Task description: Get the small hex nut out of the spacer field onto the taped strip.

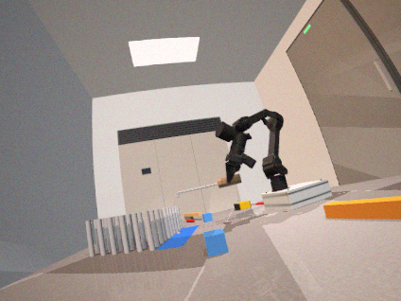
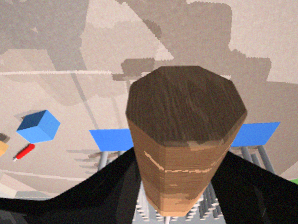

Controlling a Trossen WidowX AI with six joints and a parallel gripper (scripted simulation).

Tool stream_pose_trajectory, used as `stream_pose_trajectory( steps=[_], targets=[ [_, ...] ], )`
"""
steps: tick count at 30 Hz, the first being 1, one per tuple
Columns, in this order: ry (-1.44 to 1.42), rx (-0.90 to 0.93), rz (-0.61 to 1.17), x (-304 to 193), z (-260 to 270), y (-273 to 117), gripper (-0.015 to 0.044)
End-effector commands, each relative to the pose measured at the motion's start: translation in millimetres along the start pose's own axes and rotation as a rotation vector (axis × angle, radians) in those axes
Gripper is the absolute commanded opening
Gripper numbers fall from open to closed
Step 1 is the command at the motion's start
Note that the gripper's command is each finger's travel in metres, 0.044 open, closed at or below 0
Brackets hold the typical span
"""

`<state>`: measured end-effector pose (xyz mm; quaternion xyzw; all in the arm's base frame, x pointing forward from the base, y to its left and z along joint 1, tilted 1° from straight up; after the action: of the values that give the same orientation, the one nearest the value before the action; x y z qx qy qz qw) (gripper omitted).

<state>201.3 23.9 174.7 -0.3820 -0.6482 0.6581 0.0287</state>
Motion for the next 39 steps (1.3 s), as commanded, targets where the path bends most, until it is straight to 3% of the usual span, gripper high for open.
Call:
stream_pose_trajectory(
  steps=[1,39],
  targets=[
    [0.079,-0.009,-0.009,-1,-4,0,0.0],
    [1.312,-0.057,-0.183,-13,-64,-7,0.0]
  ],
)
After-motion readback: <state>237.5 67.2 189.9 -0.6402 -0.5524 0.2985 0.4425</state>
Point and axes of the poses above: the point midway between the two fingers, 35 mm back from their tips, its own y axis out along the fingers, its own z axis across the jaws, x = y × z, the point moved 7 cm from there along -y, back along the fingers, and after that the axes turned 11 degrees about y, right-handed, at the moved point
